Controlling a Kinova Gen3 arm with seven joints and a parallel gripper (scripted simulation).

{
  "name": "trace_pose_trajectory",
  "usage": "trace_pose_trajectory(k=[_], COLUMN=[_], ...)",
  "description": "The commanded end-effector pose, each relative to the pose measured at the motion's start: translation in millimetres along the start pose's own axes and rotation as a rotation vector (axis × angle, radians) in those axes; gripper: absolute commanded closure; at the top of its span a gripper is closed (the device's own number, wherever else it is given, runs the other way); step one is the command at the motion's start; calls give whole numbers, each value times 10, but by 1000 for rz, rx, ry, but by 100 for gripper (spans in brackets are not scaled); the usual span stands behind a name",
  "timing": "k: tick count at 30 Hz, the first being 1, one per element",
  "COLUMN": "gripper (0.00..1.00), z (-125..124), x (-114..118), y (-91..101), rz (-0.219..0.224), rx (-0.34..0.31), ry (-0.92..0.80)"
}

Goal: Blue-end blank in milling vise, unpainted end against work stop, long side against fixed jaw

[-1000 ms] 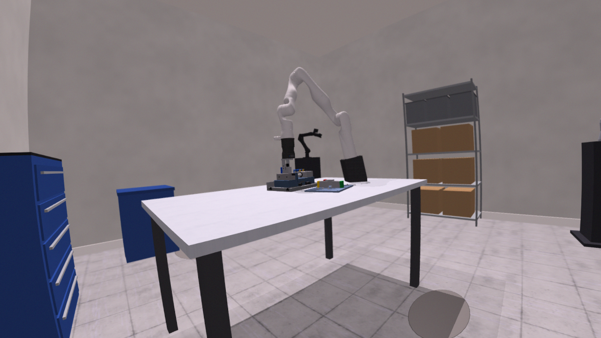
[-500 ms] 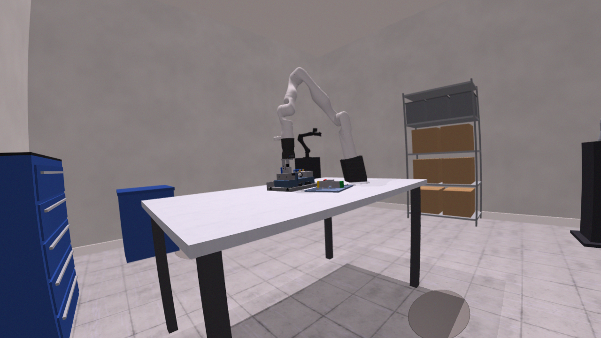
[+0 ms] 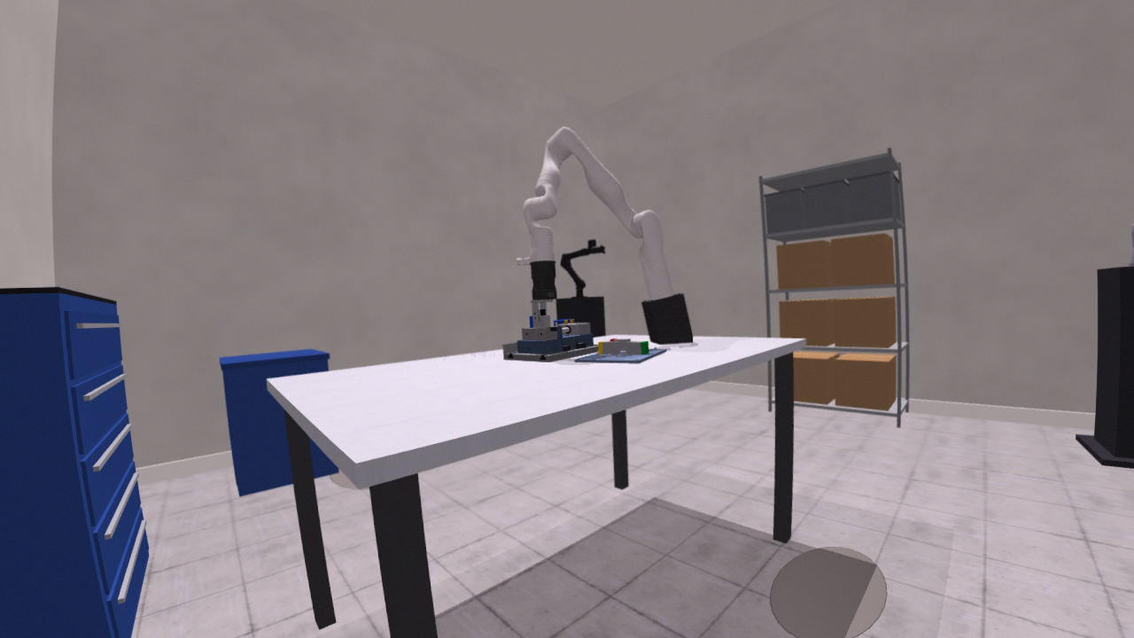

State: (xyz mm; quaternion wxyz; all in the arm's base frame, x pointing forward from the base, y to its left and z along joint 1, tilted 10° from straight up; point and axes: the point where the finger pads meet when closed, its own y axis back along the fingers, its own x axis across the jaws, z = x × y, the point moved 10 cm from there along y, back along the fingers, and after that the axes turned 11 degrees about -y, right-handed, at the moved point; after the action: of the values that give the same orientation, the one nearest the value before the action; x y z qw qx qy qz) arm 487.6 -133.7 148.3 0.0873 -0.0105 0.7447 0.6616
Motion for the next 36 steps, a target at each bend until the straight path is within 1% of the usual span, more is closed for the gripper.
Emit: trace_pose_trajectory(k=[1,36], gripper=[100,100], z=[8,23], x=[-9,-11], y=[-12,-29], rz=[-3,-3], rx=[1,1], ry=[-1,-1])
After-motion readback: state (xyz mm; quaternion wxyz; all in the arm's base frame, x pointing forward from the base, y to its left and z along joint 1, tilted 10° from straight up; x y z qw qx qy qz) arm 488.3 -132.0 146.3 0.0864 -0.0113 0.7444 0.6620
